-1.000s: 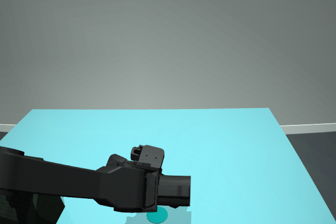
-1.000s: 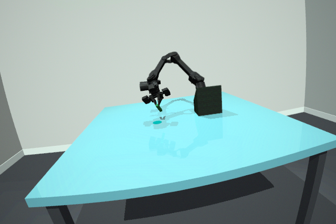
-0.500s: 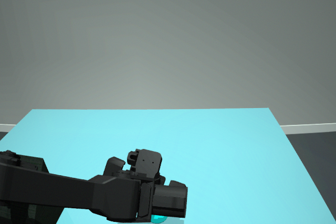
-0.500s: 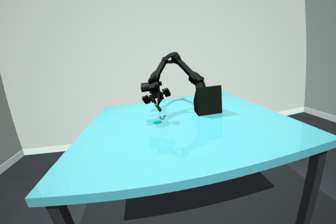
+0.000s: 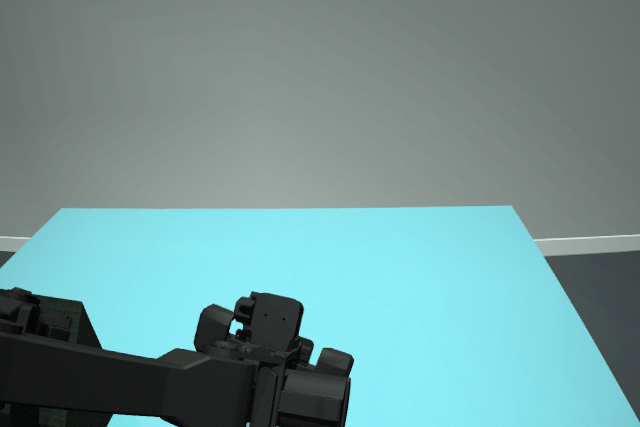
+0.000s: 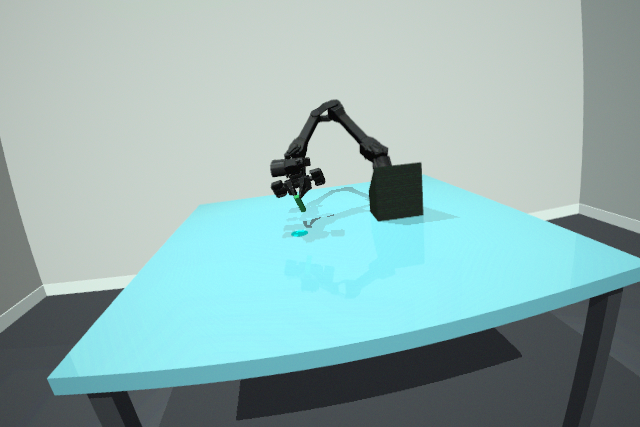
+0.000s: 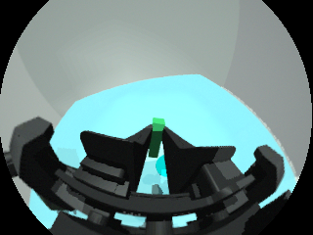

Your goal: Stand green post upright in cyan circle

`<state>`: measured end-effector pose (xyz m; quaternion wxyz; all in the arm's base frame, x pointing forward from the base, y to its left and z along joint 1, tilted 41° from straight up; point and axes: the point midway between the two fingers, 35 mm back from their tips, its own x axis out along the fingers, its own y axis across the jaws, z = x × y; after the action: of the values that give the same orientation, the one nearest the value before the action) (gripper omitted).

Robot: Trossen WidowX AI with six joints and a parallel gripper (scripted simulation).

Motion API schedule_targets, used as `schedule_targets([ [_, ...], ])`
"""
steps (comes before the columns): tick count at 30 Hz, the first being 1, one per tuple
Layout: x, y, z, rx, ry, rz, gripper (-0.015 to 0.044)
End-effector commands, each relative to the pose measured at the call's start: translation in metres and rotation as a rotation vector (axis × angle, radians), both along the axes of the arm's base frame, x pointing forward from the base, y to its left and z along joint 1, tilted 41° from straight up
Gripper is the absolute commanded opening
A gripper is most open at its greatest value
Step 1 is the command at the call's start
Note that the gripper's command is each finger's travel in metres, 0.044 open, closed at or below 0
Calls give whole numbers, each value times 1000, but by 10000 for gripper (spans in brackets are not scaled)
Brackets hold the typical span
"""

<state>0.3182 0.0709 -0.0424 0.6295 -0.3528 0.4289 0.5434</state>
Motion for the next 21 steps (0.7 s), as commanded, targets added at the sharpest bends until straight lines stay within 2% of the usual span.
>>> schedule_targets([
  [1,-2,0,1,31,-13,7,23],
  [21,0,-3,11,159,-103,29,23],
])
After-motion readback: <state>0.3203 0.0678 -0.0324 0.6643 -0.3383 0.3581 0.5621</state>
